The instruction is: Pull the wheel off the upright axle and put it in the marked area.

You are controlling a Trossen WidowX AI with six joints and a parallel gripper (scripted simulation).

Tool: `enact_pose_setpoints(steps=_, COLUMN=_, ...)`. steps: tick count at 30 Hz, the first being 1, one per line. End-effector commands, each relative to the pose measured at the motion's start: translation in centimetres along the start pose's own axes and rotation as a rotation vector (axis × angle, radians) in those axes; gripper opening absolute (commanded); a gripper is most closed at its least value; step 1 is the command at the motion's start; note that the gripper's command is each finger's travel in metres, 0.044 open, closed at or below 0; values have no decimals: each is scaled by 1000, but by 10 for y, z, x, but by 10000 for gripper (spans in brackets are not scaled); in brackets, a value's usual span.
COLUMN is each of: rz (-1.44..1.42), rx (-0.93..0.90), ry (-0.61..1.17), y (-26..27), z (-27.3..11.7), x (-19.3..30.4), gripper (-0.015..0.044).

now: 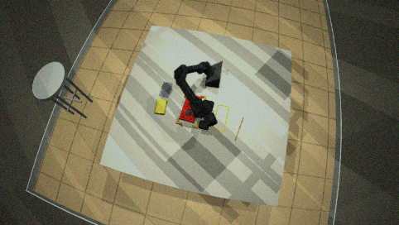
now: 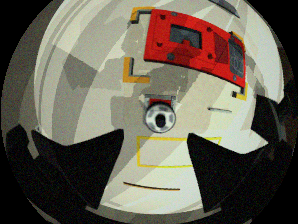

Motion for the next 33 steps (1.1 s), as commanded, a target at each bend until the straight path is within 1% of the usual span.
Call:
enact_pose_setpoints(steps=1, rz=-6, rx=9, ry=-10, y=-2, z=24, x=-2, gripper=300)
enact_pose_setpoints(steps=7, rz=-6, rx=9, ry=-13, y=-5, z=50, x=-2, gripper=300)
enact_pose_setpoints(steps=17, rz=-6, rx=9, ry=-13, y=-5, z=52, x=-2, gripper=300)
enact_pose_setpoints(steps=20, rz=3, rx=5, ry=-6, y=-3, z=49, x=-2, gripper=221)
enact_pose_setpoints(steps=30, rz=3, rx=5, ry=-6, y=-3, z=49, x=-2, gripper=155)
enact_pose_setpoints(steps=33, rz=3, rx=5, ry=-6, y=-3, z=48, x=-2, gripper=76)
Point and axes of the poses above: the point midway between the two fingers, 35 mm back from their tips, its own z axis out along the fingers, its own y axis across the jaws, x = y × z, the point moved 4 cm from there along -z, back along the fingers, and after that the axes turned 3 degrees about -z, right-handed, at the moved point
